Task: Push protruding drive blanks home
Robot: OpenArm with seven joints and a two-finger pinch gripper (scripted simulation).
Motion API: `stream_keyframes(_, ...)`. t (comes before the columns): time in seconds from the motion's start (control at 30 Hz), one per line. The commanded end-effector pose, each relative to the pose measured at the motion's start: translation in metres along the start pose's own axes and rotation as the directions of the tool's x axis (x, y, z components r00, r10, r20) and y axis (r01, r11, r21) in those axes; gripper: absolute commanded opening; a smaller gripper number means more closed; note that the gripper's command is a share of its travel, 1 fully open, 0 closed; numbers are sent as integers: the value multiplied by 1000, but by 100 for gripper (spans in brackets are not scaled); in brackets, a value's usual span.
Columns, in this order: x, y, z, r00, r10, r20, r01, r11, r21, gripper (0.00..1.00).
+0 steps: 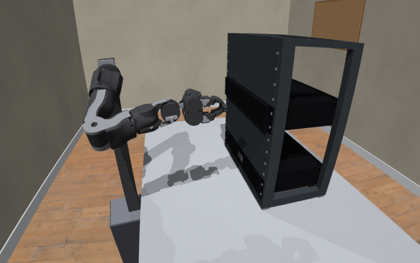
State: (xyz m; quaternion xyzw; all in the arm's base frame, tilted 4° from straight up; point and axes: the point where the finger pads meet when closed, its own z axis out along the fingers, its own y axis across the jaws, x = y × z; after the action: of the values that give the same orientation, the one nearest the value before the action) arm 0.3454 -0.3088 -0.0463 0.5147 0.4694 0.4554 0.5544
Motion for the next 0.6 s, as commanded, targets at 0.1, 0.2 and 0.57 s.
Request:
stream_keyframes(0.1,0,2,-4,1000,-1,2,1,1000,-5,0)
stream_keyframes(0.2,-1,2,-8,1000,-1,2,1,1000,-5,0)
stream_keyframes(0.57,-1,2,-50,1000,-4,3,4,1000,-4,0)
